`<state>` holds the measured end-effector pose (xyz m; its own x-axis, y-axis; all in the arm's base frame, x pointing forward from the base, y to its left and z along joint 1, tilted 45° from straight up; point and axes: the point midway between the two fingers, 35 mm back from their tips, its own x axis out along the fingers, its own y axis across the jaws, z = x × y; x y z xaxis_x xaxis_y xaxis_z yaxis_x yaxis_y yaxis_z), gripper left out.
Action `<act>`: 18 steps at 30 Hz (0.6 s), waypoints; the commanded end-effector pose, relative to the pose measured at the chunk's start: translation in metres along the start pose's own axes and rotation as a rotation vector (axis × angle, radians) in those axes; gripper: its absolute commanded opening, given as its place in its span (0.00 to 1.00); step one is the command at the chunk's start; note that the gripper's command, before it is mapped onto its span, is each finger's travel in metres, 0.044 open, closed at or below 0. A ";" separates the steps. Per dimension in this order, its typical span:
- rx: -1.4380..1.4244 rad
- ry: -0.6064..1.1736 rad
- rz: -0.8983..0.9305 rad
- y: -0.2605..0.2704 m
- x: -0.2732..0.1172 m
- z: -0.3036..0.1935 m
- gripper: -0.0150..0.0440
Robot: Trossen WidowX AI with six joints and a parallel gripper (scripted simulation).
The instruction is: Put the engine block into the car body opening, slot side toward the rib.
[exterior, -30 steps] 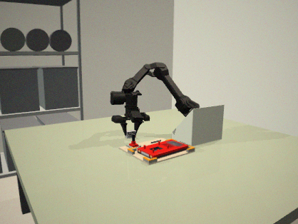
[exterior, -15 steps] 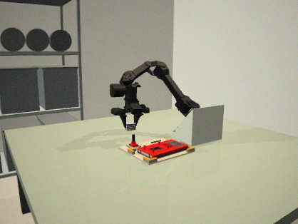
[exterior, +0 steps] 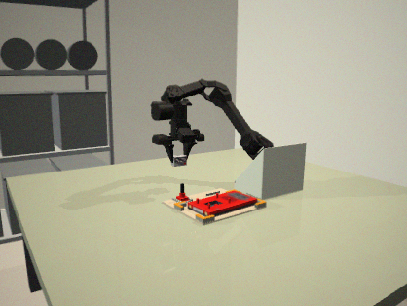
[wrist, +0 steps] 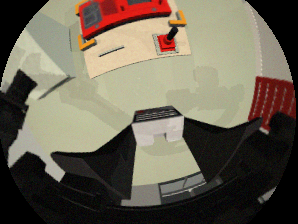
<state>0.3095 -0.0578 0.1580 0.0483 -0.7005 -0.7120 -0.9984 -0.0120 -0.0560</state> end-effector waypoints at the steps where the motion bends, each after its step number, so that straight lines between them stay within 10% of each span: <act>1: -0.002 -0.004 0.000 0.000 -0.013 0.000 0.25; 18: -0.014 0.005 0.012 0.006 -0.017 -0.003 0.25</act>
<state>0.3035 -0.0456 0.1741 0.0362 -0.7045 -0.7088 -0.9991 -0.0108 -0.0403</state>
